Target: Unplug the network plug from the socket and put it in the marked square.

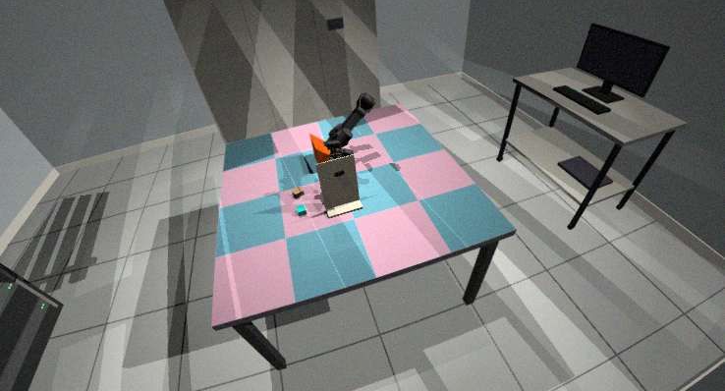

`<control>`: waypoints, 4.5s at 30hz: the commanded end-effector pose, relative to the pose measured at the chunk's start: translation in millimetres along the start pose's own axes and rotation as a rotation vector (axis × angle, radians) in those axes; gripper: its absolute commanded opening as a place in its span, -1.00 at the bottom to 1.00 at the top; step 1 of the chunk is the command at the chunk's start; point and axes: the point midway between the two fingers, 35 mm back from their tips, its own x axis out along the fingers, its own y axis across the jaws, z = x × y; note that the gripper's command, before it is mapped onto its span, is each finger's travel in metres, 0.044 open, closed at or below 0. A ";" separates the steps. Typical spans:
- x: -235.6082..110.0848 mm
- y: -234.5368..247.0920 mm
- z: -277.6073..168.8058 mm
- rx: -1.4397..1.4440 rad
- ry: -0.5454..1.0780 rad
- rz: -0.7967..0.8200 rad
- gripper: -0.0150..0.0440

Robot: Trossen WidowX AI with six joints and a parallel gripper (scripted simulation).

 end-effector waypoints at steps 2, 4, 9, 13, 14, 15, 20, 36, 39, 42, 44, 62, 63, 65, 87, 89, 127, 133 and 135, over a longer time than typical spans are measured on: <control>-4.5 0.8 -1.2 0.000 0.000 0.003 -0.49; -5.7 0.8 -1.6 0.000 0.000 0.003 -0.49; -8.7 0.9 -2.6 0.000 0.000 0.003 -0.49; -11.1 0.9 -3.5 0.000 0.000 0.003 -0.49; -11.7 0.9 -3.7 -0.001 0.000 0.003 -0.49; -12.3 0.9 -4.0 -0.001 0.000 0.003 -0.49; -15.3 0.9 -5.0 -0.001 0.000 0.004 -0.49; -24.9 1.0 -8.5 -0.001 0.001 0.004 -0.49; -26.7 1.0 -9.2 -0.001 0.001 0.004 -0.49; -28.5 1.0 -9.8 -0.001 0.001 0.004 -0.49; -29.7 1.0 -10.2 -0.001 0.001 0.004 -0.49; -40.6 1.1 -14.2 -0.001 0.002 0.005 -0.49; -41.2 1.1 -14.4 -0.001 0.002 0.005 -0.49; -42.4 1.1 -14.9 -0.001 0.002 0.005 -0.49; -51.0 -7.5 -19.0 0.000 0.004 0.000 -0.49; -51.7 -11.6 -19.5 -0.001 0.004 0.001 -0.49; -60.1 -17.1 -30.3 -0.060 0.018 0.250 -0.49; -58.6 7.0 -32.5 -0.085 0.007 0.387 -0.49; -58.8 14.8 -32.8 -0.092 0.001 0.432 -0.49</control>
